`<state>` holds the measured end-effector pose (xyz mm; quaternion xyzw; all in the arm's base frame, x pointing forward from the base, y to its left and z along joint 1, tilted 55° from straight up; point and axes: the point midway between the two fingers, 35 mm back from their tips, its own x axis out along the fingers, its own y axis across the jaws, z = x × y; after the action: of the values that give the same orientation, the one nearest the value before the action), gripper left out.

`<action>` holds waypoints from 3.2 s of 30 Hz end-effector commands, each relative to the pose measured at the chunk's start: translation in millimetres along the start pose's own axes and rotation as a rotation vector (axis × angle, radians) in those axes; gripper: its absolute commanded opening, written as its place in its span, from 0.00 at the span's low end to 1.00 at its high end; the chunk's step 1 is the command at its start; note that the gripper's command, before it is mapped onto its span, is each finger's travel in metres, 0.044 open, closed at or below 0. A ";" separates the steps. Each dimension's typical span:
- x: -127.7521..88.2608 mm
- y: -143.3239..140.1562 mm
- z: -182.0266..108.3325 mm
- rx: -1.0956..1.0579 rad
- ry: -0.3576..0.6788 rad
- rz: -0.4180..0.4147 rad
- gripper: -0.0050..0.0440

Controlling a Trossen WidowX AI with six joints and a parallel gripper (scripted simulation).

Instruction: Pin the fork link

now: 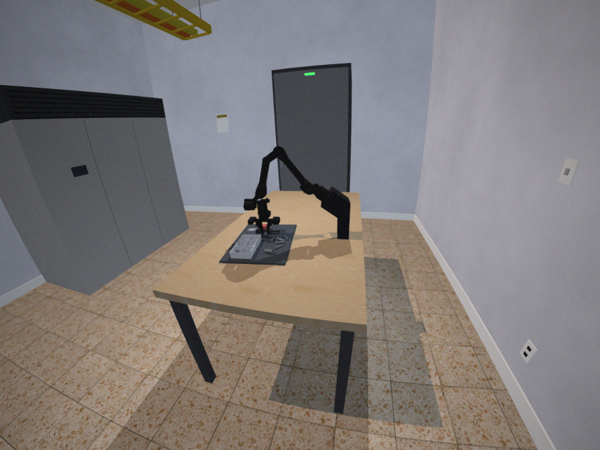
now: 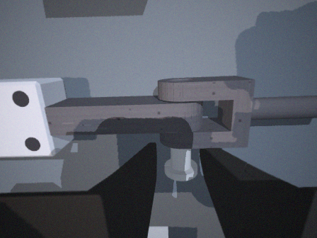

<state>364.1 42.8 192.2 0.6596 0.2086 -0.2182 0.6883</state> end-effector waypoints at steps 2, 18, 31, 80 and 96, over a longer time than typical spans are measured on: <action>-4.4 4.8 8.2 0.009 -0.025 0.017 0.41; -4.1 3.6 8.2 0.008 -0.025 0.014 0.41; -5.1 4.2 8.3 0.009 -0.025 0.017 0.41; -42.1 9.4 8.1 0.013 -0.018 0.035 0.41; -42.1 7.3 8.2 0.011 -0.019 0.027 0.00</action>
<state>335.5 35.8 211.0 0.6586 0.2033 -0.2265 0.6882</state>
